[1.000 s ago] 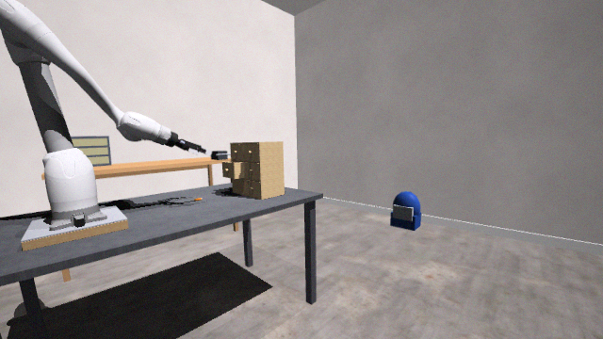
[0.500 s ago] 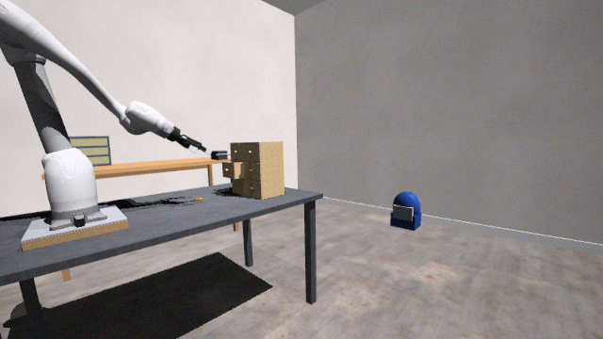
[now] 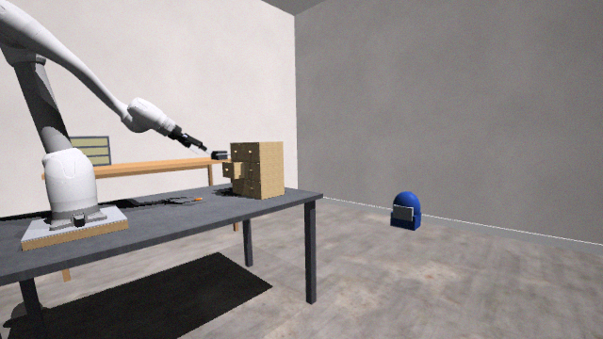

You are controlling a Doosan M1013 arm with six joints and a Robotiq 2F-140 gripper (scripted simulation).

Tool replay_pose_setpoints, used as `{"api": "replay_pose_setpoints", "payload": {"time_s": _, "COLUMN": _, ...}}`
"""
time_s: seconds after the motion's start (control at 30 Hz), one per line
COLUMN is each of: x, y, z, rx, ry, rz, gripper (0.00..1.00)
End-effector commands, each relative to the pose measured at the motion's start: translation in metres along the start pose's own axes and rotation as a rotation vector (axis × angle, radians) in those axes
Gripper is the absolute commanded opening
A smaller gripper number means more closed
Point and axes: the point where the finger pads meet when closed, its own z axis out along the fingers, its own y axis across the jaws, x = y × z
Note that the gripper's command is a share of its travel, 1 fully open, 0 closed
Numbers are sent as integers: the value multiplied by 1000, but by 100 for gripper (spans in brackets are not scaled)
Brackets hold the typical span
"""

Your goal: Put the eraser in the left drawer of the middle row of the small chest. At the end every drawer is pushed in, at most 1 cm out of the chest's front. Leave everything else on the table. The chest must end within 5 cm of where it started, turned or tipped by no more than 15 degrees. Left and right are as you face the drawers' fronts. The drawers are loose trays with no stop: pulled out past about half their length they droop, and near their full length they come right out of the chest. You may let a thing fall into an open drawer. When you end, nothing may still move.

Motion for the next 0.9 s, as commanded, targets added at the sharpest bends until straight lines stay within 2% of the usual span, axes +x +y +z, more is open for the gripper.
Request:
{"api": "replay_pose_setpoints", "payload": {"time_s": 0.0, "x": 0, "y": 0, "z": 0, "rx": 1, "ry": -11, "rz": 0, "gripper": 100}}
{"api": "replay_pose_setpoints", "payload": {"time_s": 0.3, "x": 1, "y": -7, "z": -1, "rx": 22, "ry": -26, "rz": 0, "gripper": 100}}
{"api": "replay_pose_setpoints", "payload": {"time_s": 0.53, "x": 2, "y": -7, "z": -2, "rx": 23, "ry": -79, "rz": -1, "gripper": 100}}
{"api": "replay_pose_setpoints", "payload": {"time_s": 0.77, "x": 8, "y": -7, "z": -6, "rx": 22, "ry": -304, "rz": -3, "gripper": 100}}
{"api": "replay_pose_setpoints", "payload": {"time_s": 0.83, "x": 8, "y": -7, "z": -6, "rx": 22, "ry": -304, "rz": -3, "gripper": 100}}
{"api": "replay_pose_setpoints", "payload": {"time_s": 0.87, "x": 9, "y": -7, "z": -7, "rx": 22, "ry": -336, "rz": -3, "gripper": 100}}
